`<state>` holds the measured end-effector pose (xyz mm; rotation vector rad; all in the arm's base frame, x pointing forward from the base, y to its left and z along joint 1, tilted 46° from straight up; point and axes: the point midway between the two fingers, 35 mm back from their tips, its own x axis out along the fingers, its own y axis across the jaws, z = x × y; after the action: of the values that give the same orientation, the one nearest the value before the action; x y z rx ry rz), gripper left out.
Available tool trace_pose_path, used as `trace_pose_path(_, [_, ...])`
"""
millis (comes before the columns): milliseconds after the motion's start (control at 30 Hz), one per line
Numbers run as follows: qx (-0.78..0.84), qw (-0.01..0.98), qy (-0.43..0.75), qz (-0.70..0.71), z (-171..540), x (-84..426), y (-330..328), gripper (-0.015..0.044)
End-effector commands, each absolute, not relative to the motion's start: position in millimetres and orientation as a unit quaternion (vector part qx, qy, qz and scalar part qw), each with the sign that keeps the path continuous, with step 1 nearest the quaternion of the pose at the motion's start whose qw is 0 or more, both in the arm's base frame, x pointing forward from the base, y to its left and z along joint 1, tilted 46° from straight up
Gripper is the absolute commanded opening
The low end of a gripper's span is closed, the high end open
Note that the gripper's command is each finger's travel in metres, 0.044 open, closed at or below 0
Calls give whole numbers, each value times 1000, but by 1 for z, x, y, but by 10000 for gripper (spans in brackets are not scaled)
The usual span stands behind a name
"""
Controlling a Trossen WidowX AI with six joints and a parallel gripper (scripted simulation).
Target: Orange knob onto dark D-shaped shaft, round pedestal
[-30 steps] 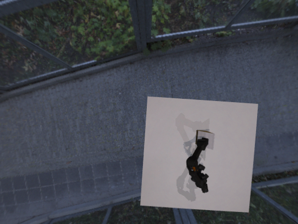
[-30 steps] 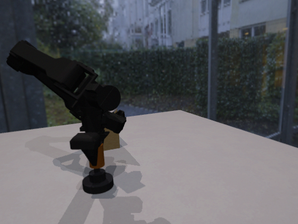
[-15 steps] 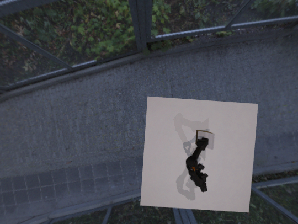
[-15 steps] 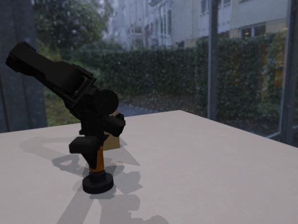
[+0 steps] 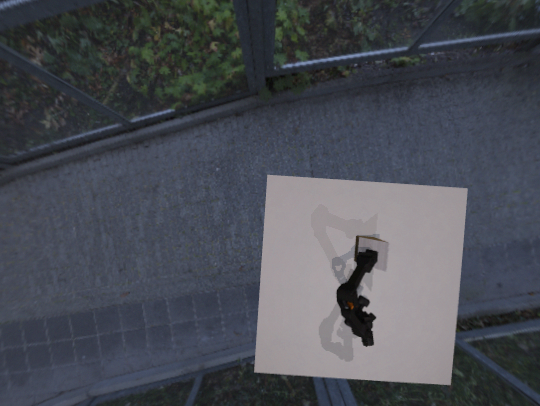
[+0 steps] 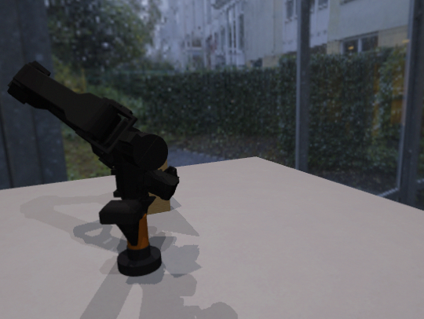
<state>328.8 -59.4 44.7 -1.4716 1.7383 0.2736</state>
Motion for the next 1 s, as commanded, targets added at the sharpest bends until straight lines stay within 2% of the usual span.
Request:
trace_pose_path(0, [-585,411,691,109,45,329,-59,0])
trace_pose_path(67, [-585,411,691,109,45,329,-59,0])
trace_pose_path(633, [-585,411,691,109,45,329,-59,440])
trace_pose_path(867, [-585,412,691,109,47,329,-57,440])
trace_pose_path(967, [-584,413,690,111,71,332,-29,440])
